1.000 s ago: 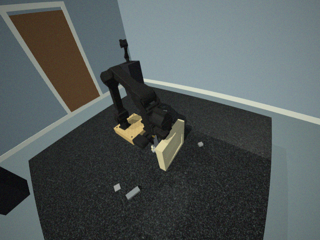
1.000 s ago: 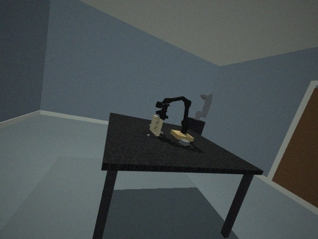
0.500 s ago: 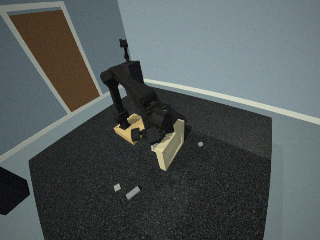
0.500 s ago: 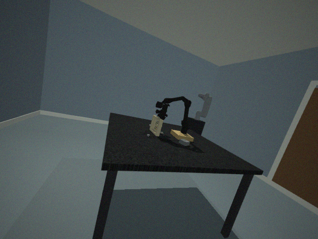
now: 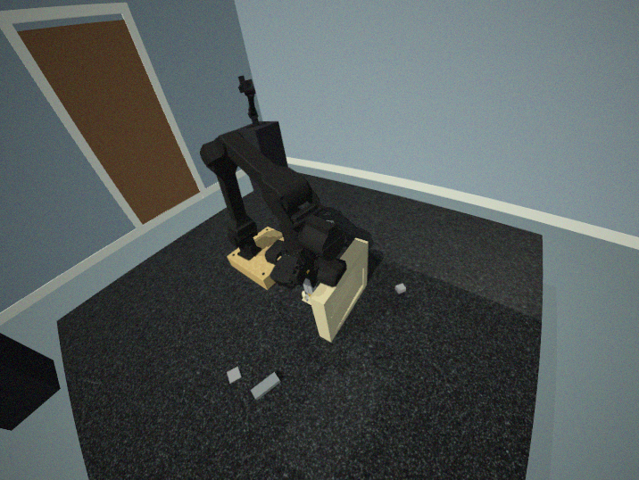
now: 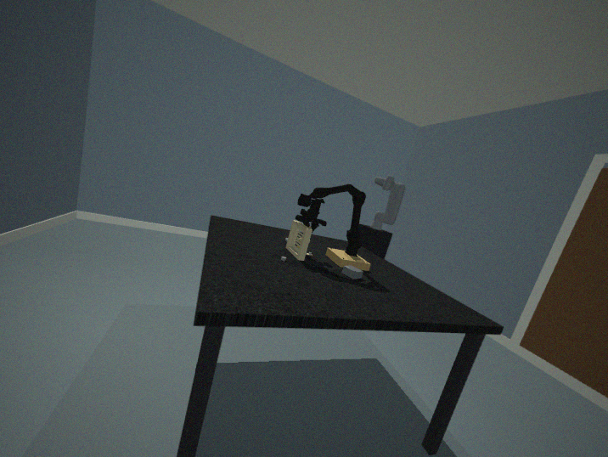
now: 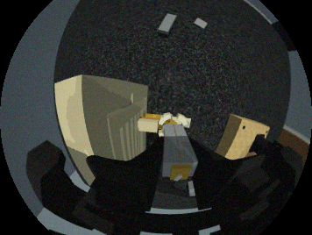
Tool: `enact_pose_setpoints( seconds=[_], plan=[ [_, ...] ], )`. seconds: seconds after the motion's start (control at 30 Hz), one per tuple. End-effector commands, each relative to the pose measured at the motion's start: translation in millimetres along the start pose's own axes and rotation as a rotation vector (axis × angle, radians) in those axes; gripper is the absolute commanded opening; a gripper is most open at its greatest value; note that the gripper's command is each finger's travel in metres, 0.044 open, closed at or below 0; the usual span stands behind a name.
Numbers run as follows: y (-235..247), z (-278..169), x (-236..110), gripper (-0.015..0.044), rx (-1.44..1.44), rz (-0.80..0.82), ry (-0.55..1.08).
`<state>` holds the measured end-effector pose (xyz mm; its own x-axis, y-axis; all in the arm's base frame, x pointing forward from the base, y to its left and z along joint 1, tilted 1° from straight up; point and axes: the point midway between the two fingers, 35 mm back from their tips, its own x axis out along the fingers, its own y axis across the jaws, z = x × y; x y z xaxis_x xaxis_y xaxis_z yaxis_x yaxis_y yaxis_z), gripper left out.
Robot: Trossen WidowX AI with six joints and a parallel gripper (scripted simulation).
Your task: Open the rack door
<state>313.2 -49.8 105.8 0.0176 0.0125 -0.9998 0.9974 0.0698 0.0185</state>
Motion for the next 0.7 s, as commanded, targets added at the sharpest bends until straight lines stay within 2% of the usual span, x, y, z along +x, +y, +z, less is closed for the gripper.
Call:
enact_pose_setpoints(
  seconds=[0.0,0.17,0.43,0.67],
  plan=[
    [0.1,0.1,0.5,0.0024,0.181,0.000,0.001],
    [0.1,0.1,0.6,0.0024,0.393,0.000,0.001],
    [0.1,0.1,0.6,0.0024,0.402,0.000,0.001],
    [0.1,0.1,0.6,0.0208,0.402,0.000,0.001]
  ],
)
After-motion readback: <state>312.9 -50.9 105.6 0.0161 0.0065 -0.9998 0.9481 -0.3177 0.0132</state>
